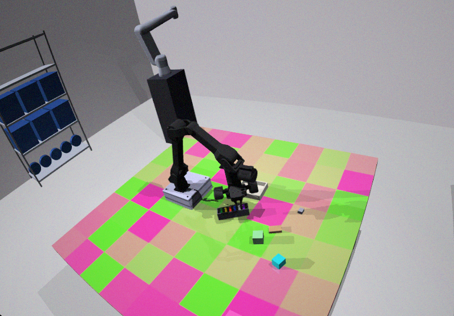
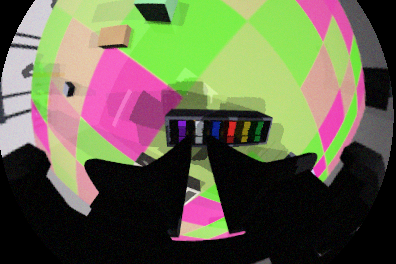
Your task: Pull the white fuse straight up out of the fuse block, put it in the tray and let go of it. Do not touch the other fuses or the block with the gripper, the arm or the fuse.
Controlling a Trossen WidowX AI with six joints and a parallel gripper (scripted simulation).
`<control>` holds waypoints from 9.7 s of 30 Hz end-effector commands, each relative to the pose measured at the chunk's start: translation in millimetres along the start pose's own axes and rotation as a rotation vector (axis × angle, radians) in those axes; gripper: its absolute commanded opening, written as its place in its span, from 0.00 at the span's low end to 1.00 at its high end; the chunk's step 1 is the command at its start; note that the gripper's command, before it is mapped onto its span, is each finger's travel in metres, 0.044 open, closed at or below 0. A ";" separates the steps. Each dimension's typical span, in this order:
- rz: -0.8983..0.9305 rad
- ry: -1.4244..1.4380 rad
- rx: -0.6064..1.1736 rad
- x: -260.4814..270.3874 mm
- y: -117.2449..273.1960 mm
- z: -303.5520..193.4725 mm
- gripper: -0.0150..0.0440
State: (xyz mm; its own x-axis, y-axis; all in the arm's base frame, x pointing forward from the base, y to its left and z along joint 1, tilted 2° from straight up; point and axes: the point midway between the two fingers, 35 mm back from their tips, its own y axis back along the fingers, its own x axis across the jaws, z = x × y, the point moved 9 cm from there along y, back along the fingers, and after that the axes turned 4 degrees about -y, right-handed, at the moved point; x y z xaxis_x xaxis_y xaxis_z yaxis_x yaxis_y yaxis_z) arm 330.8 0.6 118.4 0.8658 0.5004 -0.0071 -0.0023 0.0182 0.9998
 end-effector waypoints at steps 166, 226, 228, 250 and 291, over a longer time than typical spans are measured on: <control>-0.007 -0.003 0.011 -1.1 7.9 -3.2 0.25; -0.002 -0.003 0.022 63.0 27.7 -146.8 0.25; -0.002 -0.003 0.022 63.2 24.4 -146.9 0.25; -0.002 -0.003 0.022 62.6 -8.4 -147.6 0.25; -0.007 0.000 0.018 62.1 28.7 -146.6 0.81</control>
State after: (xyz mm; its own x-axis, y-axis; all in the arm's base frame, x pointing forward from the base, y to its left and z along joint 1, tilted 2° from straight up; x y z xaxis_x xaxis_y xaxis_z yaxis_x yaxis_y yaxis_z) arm 311.1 159.1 144.4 0.8656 0.5006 -0.0140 0.0127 0.0058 0.9999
